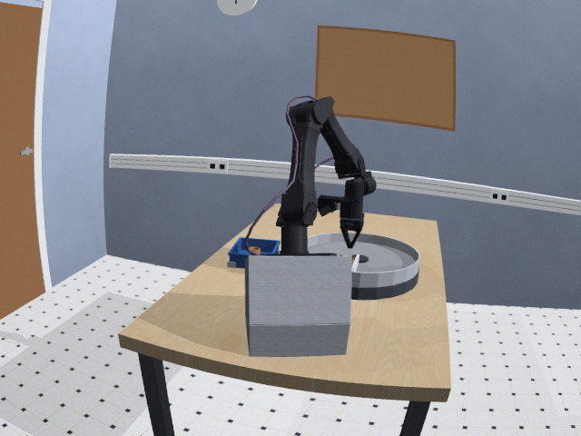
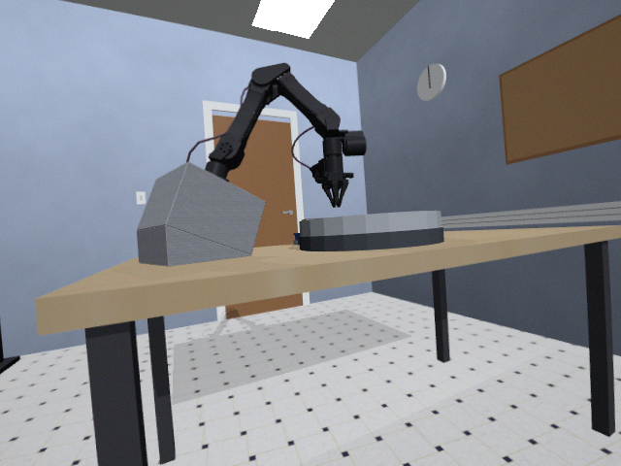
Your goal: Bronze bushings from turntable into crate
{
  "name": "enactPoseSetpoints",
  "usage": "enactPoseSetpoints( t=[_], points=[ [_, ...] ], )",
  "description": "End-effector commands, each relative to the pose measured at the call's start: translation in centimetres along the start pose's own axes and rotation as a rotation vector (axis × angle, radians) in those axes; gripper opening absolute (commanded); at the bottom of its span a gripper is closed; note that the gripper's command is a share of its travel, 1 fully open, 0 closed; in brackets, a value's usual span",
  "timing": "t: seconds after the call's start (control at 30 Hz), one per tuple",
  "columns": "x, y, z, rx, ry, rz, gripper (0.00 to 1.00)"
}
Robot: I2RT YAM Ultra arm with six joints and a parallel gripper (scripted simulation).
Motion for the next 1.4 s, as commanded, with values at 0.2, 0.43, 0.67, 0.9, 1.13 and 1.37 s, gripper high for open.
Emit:
enactPoseSetpoints(
  t=[0.2,0.43,0.67,0.9,1.13,1.37],
  points=[
    [0.88,-0.38,0.23,-0.012,0.007,0.018,0.15],
    [0.88,-0.38,0.23,-0.012,0.007,0.018,0.15],
    [0.88,-0.38,0.23,-0.012,0.007,0.018,0.15],
    [0.88,-0.38,0.23,-0.012,0.007,0.018,0.15],
    [0.88,-0.38,0.22,-0.012,0.006,0.018,0.15],
    [0.75,-0.19,-0.34,-0.007,-0.007,0.019,0.15]
  ],
)
Point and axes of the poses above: the point where the finger pads meet when closed, its own z axis out along the fingers, its own x axis across the jaws, y = z × x, the point moved 5 cm from there along -z, back along the fingers, and after that the axes turned 1 degree about z, right-handed, at the moved point
